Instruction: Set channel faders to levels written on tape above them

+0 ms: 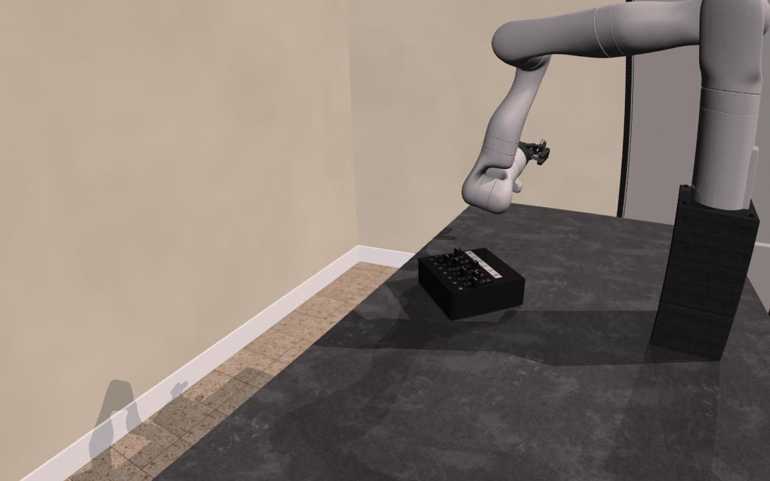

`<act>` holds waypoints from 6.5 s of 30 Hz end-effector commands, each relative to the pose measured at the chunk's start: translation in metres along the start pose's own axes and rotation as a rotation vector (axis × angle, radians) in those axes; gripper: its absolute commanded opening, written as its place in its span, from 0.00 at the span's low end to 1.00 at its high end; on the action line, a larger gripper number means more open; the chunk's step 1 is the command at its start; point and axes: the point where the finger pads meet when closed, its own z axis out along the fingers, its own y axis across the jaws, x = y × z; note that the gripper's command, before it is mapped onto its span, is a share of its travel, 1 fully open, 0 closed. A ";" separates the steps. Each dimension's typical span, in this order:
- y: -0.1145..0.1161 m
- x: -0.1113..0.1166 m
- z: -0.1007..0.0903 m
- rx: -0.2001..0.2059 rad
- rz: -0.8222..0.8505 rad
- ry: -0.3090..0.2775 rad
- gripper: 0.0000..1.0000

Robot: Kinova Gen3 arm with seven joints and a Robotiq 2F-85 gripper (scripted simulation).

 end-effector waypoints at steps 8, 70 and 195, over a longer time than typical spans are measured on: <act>-0.027 0.029 -0.020 0.121 -0.061 0.185 1.00; -0.005 -0.076 -0.442 0.137 -0.250 1.831 1.00; 0.041 -0.005 -0.498 -2.122 -1.288 0.965 1.00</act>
